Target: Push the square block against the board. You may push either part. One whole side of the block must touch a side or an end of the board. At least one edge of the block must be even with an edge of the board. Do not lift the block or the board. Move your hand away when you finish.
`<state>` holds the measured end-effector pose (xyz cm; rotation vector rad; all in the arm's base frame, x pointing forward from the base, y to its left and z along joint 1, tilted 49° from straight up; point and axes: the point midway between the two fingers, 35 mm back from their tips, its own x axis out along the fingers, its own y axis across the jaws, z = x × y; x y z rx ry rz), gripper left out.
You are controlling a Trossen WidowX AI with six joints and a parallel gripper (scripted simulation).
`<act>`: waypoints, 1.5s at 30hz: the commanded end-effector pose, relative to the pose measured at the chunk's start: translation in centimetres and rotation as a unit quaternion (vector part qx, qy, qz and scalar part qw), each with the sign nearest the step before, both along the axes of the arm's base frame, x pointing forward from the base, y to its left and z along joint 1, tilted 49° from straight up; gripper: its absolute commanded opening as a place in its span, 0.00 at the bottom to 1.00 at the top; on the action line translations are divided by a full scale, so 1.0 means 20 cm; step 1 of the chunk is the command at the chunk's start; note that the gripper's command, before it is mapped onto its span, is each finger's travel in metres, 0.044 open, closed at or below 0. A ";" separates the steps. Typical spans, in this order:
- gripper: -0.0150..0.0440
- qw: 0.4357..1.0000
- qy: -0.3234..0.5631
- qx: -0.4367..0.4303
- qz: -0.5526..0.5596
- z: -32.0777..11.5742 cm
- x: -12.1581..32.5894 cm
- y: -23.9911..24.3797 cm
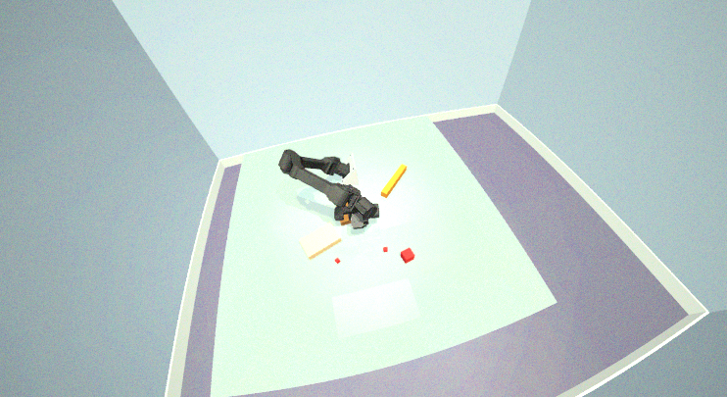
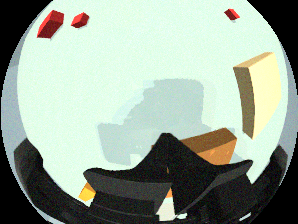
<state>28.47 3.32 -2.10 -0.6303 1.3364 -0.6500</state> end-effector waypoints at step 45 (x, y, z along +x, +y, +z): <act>0.25 0.997 0.061 -0.006 0.048 0.17 0.12 0.22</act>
